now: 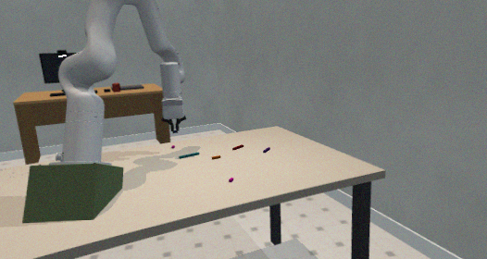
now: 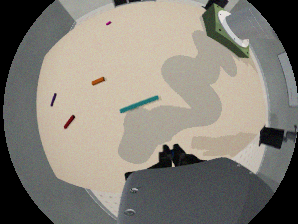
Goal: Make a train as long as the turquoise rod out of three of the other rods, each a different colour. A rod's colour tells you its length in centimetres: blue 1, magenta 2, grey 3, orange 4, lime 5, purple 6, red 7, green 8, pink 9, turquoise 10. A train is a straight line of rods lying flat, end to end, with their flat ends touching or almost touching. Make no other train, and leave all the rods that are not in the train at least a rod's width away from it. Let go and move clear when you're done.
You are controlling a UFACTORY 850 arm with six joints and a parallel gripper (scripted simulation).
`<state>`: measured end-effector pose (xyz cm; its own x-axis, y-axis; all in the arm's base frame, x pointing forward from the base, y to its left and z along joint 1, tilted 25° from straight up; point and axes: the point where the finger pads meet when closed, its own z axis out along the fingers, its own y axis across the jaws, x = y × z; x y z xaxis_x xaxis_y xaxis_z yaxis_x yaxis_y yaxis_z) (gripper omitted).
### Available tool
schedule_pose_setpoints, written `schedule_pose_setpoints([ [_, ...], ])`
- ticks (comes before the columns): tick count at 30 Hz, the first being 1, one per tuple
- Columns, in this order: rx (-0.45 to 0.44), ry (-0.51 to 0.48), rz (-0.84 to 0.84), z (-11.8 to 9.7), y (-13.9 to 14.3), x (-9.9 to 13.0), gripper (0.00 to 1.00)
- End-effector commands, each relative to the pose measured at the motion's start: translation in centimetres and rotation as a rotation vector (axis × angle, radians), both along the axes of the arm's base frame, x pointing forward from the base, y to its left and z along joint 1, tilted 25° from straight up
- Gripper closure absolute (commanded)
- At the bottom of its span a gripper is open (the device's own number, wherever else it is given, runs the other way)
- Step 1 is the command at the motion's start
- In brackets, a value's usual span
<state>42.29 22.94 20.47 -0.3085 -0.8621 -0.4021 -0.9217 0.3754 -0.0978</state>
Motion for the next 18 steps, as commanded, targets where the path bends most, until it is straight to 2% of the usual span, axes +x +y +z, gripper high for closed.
schedule_pose_setpoints([
  [1, 0.002, -0.004, 0.000, 0.1, 0.1, -0.1, 0.96],
  [9, 0.001, -0.003, 0.001, -0.1, 0.2, 0.0, 0.96],
  [18, 0.001, -0.003, 0.001, -1.9, 0.8, 0.5, 0.96],
])
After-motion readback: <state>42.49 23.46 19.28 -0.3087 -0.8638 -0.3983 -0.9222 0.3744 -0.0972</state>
